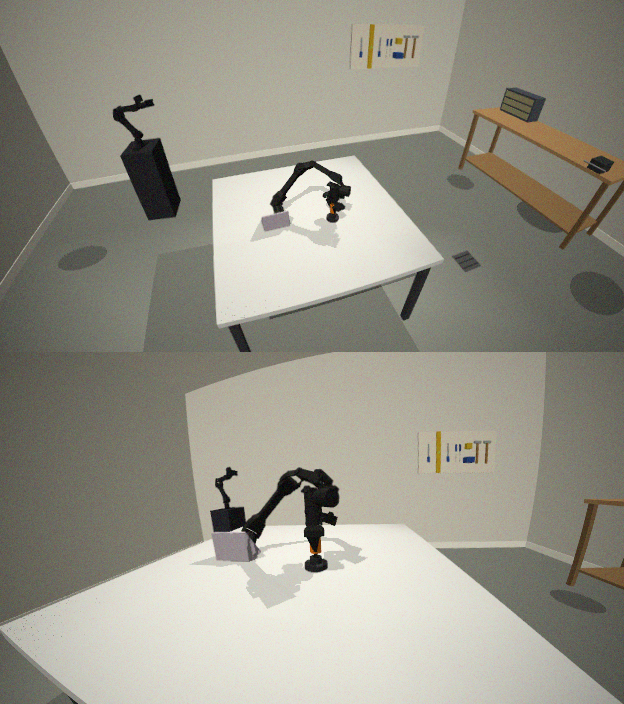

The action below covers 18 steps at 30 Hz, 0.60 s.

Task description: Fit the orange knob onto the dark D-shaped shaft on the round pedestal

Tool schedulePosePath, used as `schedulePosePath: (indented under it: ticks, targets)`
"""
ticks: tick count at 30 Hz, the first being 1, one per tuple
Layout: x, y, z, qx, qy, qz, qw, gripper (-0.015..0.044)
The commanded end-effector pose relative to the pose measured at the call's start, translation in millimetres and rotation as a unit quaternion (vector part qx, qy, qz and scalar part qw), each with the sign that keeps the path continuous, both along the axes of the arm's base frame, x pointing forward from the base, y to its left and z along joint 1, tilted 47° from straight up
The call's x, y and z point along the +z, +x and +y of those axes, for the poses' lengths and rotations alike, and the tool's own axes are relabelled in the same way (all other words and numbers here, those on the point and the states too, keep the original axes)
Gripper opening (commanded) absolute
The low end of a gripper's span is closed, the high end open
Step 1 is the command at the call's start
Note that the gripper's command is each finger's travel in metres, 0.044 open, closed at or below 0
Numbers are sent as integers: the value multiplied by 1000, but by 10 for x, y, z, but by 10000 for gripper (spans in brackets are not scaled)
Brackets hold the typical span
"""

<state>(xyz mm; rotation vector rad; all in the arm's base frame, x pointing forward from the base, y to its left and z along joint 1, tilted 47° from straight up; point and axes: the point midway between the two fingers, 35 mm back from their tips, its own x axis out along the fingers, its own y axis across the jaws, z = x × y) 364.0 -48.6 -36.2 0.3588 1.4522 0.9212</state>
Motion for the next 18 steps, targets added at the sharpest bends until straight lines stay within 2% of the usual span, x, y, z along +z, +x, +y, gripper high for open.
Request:
schedulePosePath:
  ticks: [1, 6, 18]
  targets:
    - [22, -7, -31, 9, 1, -12, 1000, 0]
    - [21, -31, -39, 68, 12, -73, 995, 0]
    - [-5, -19, -31, 71, 13, -77, 994, 0]
